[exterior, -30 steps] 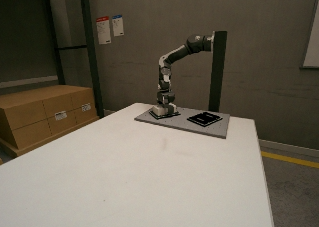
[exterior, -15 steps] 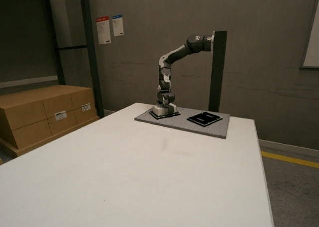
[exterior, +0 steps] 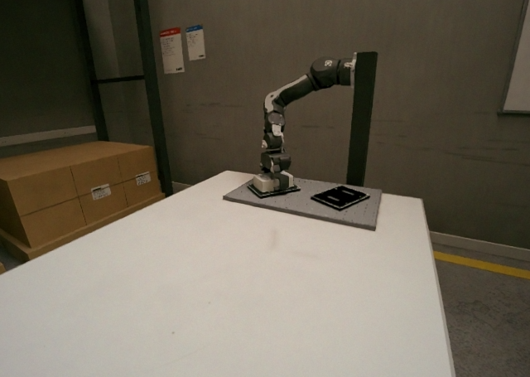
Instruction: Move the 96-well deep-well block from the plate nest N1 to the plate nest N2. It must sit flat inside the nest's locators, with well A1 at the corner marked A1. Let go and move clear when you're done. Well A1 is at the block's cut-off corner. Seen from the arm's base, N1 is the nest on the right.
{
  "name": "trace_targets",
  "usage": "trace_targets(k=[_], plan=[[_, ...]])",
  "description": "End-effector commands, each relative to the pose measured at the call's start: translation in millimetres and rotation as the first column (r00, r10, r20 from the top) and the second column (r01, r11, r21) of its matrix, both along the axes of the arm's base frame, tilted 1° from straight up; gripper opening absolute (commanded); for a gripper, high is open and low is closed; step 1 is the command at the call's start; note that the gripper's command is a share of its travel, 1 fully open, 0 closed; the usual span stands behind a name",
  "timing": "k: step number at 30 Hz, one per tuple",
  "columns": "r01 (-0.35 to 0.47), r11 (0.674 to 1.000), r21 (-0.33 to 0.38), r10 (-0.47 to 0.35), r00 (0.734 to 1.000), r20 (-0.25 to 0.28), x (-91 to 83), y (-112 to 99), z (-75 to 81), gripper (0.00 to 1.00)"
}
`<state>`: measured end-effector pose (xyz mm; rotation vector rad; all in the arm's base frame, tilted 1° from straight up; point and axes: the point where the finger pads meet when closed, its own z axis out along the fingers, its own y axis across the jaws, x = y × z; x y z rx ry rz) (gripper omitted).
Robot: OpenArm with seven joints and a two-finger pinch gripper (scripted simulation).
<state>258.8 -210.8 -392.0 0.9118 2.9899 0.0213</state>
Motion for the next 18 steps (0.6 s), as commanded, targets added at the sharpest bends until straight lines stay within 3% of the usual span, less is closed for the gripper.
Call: trace_targets(k=[1, 18], plan=[[0.001, 1.000, -0.003, -0.001, 1.000, -0.001, 0.7, -0.7, 0.9, 0.77], [-0.001, 1.000, -0.003, 0.001, 1.000, -0.003, -3.9, -2.0, -2.2, 0.77]])
